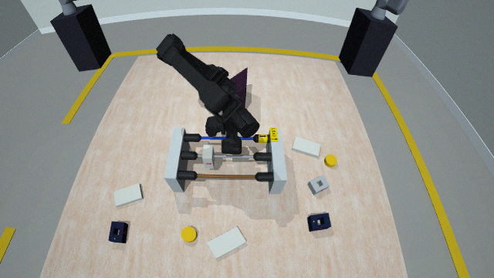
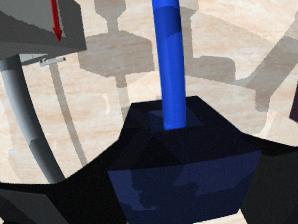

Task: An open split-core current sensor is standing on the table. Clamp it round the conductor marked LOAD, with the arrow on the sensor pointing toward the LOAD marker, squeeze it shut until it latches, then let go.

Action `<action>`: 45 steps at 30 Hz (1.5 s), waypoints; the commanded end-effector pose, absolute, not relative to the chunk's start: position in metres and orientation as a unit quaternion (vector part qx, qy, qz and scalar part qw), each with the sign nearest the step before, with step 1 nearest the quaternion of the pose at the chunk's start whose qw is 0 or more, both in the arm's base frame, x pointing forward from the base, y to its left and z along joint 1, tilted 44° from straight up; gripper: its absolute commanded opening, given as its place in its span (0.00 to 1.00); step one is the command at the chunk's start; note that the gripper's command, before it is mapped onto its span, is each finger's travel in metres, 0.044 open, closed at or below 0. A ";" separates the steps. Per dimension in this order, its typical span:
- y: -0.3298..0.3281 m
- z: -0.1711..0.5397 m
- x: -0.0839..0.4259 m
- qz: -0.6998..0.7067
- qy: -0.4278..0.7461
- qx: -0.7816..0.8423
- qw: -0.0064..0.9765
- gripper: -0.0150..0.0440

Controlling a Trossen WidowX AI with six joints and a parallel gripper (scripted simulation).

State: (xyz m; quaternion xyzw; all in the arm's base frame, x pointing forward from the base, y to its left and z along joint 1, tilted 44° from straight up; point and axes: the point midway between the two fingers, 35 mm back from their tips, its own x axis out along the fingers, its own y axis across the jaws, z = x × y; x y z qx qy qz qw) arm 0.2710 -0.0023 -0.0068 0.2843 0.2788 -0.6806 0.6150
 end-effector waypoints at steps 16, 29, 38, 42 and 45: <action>-0.003 -0.008 0.271 -0.681 0.278 0.286 0.614 0.69; -0.003 -0.008 0.271 -0.681 0.278 0.286 0.614 0.69; -0.003 -0.008 0.271 -0.681 0.278 0.286 0.614 0.69; -0.003 -0.008 0.271 -0.681 0.278 0.286 0.614 0.69; -0.003 -0.008 0.271 -0.681 0.278 0.286 0.614 0.69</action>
